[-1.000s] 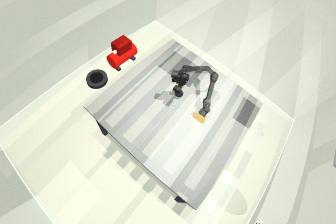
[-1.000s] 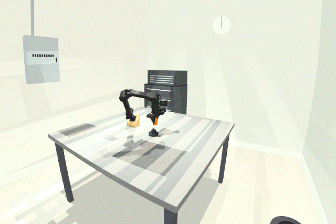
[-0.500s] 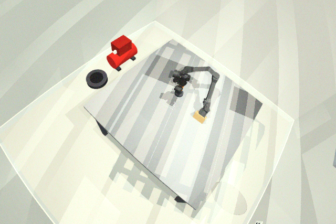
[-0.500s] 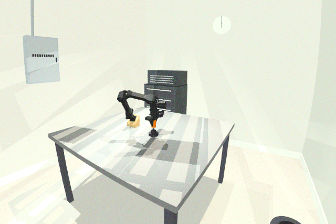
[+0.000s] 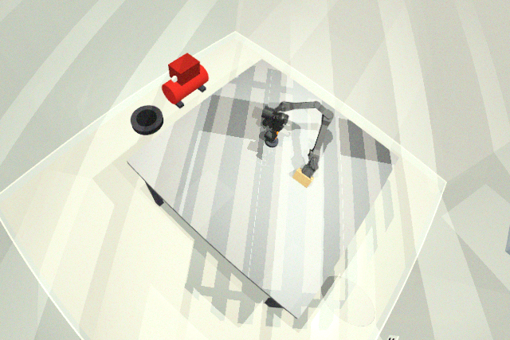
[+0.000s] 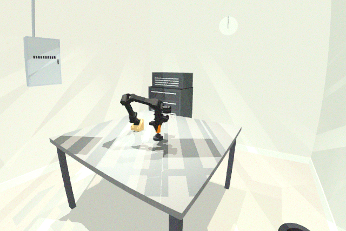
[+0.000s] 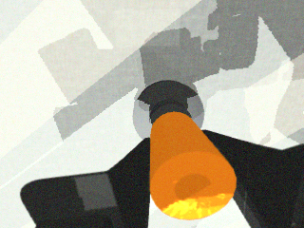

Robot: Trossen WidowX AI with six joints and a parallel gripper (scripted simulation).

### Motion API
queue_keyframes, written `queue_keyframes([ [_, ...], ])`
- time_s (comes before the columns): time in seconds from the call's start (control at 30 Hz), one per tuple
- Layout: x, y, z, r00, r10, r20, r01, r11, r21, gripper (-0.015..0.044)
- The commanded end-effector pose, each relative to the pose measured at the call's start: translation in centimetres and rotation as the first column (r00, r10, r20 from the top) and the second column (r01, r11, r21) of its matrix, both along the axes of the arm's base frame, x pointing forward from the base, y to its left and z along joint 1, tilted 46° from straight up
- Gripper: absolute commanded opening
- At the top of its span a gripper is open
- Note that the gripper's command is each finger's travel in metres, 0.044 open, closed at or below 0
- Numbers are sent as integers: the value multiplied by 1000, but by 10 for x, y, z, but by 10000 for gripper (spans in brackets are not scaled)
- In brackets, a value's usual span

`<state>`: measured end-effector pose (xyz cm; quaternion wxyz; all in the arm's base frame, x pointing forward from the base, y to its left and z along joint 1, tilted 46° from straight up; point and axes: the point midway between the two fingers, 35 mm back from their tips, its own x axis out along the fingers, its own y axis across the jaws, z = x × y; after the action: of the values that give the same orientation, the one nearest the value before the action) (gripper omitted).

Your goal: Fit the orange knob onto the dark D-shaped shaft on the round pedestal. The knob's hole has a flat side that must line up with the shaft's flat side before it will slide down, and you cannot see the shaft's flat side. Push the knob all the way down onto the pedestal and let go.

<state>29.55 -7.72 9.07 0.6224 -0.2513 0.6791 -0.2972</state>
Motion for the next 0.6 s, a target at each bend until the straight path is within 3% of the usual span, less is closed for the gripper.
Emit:
queue_keyframes([
  [0.0, 2, -1, 4, 1000, 5, 4, -5, 1000, -3, 0],
  [0.57, 0, 0, 3, 1000, 5, 4, -5, 1000, -3, 0],
])
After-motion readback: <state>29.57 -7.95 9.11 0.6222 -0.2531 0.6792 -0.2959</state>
